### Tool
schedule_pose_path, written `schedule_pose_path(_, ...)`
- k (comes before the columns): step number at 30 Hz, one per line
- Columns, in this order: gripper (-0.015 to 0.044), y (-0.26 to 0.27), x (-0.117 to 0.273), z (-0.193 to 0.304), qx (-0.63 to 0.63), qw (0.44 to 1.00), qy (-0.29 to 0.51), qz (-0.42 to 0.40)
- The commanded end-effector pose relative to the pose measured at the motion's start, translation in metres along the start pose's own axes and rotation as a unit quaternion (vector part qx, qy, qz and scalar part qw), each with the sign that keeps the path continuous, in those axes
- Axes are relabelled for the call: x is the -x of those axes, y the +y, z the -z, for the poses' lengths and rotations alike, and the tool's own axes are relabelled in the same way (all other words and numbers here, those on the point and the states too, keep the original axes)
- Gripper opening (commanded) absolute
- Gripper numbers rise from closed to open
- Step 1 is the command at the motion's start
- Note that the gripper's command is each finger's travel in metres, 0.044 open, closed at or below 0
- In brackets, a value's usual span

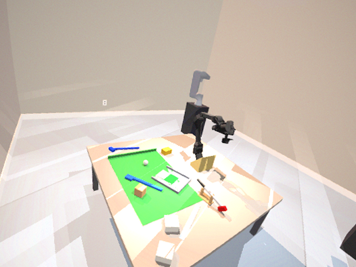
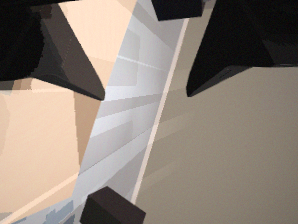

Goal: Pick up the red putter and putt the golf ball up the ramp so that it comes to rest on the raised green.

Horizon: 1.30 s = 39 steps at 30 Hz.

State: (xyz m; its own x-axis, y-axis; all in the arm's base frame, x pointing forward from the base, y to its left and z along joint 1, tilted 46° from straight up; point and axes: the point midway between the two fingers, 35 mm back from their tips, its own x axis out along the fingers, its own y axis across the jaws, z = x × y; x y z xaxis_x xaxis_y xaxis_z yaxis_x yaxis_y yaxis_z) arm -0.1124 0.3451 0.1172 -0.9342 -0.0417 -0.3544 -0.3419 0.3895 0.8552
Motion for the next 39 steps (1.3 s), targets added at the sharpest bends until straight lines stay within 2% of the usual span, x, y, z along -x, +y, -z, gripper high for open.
schedule_pose_path(1,0.0426,-0.002,0.001,-0.001,0.003,1.0,-0.002,0.004)
schedule_pose_path(2,0.044,-0.01,0.005,-0.005,0.01,1.0,-0.009,0.014)
schedule_pose_path(8,0.044,-0.098,0.052,-0.038,0.085,0.983,-0.068,0.147)
schedule_pose_path(13,0.044,-0.174,0.099,-0.05,0.127,0.952,-0.086,0.266)
schedule_pose_path(19,0.044,-0.264,0.158,-0.04,0.15,0.901,-0.065,0.401)
schedule_pose_path(25,0.044,-0.346,0.215,-0.006,0.143,0.846,0.003,0.514)
schedule_pose_path(27,0.044,-0.362,0.227,0.004,0.138,0.835,0.023,0.533)
schedule_pose_path(33,0.044,-0.367,0.233,0.003,0.137,0.833,0.026,0.535)
schedule_pose_path(39,0.044,-0.386,0.224,0.001,0.137,0.833,0.025,0.536)
